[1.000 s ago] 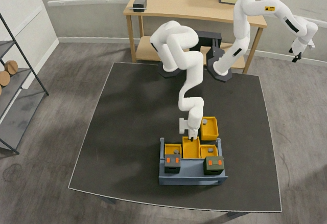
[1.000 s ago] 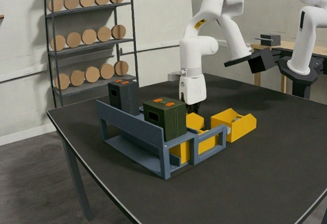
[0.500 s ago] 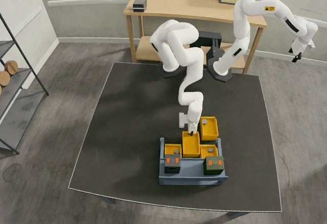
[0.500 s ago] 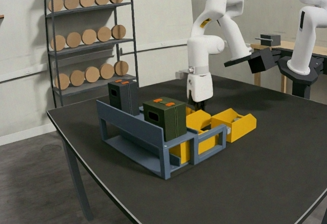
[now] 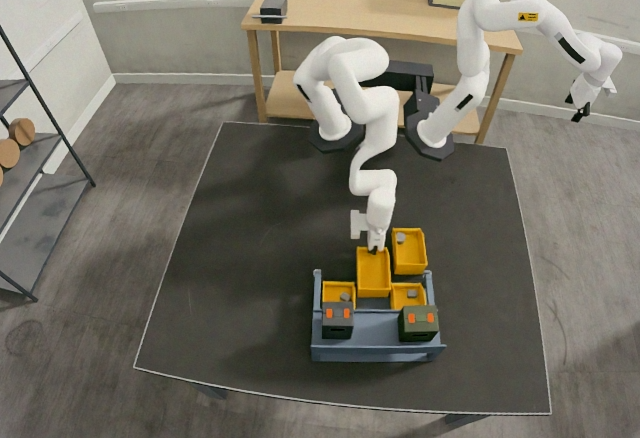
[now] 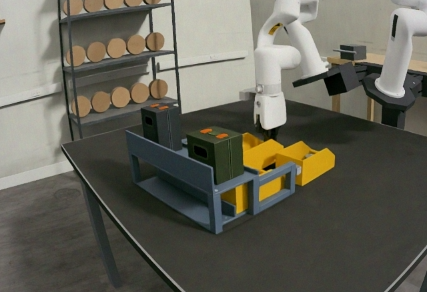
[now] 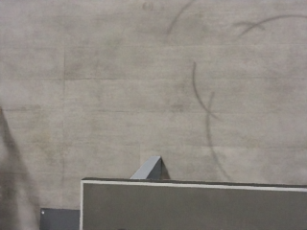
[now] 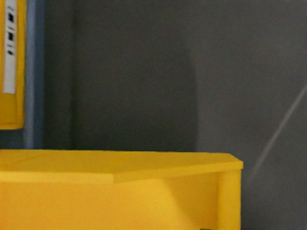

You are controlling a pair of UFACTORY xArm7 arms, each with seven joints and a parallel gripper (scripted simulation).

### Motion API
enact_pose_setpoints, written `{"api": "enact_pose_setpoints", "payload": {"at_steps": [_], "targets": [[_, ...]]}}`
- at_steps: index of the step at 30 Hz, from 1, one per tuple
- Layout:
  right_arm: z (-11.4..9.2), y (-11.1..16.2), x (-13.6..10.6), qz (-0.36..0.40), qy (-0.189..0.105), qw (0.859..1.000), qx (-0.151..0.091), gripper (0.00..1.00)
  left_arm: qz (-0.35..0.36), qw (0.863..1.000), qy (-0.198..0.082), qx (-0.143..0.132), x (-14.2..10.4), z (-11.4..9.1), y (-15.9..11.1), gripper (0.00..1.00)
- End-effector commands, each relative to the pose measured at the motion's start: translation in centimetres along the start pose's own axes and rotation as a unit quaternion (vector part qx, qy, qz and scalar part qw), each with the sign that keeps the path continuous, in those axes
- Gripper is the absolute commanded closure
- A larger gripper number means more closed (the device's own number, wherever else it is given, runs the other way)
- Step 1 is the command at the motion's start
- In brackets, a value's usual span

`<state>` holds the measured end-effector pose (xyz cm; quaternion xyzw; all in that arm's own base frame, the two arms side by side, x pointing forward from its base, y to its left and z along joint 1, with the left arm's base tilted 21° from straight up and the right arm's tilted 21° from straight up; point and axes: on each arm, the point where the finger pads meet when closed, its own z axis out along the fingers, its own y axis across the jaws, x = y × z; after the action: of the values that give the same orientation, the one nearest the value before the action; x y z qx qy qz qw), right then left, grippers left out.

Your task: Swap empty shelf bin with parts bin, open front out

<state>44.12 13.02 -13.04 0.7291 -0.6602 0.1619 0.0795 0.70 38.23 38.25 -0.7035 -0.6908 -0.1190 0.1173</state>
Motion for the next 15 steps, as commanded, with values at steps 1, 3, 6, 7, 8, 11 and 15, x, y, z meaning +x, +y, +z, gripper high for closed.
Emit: {"api": "enact_pose_setpoints", "payload": {"at_steps": [1, 3, 6, 7, 8, 11, 15], "targets": [[-0.2, 1.1, -0.1, 0.000, -0.002, 1.000, 0.002, 1.00, 0.000, 1.000, 0.002, 0.000, 0.1, -0.2, 0.0, 0.00], [-0.2, 1.5, -0.1, 0.000, -0.002, 1.000, 0.002, 1.00, 0.000, 1.000, 0.002, 0.000, 0.1, -0.2, 0.0, 0.00], [-0.2, 2.0, -0.1, 0.000, -0.002, 1.000, 0.002, 1.00, 0.000, 1.000, 0.002, 0.000, 0.1, -0.2, 0.0, 0.00], [-0.2, 2.1, -0.1, 0.000, -0.002, 1.000, 0.002, 1.00, 0.000, 1.000, 0.002, 0.000, 0.1, -0.2, 0.0, 0.00], [-0.2, 2.3, -0.1, 0.000, -0.002, 1.000, 0.002, 1.00, 0.000, 1.000, 0.002, 0.000, 0.1, -0.2, 0.0, 0.00], [-0.2, 2.4, -0.1, 0.000, -0.002, 1.000, 0.002, 1.00, 0.000, 1.000, 0.002, 0.000, 0.1, -0.2, 0.0, 0.00], [-0.2, 2.8, -0.1, 0.000, -0.002, 1.000, 0.002, 1.00, 0.000, 1.000, 0.002, 0.000, 0.1, -0.2, 0.0, 0.00]]}}
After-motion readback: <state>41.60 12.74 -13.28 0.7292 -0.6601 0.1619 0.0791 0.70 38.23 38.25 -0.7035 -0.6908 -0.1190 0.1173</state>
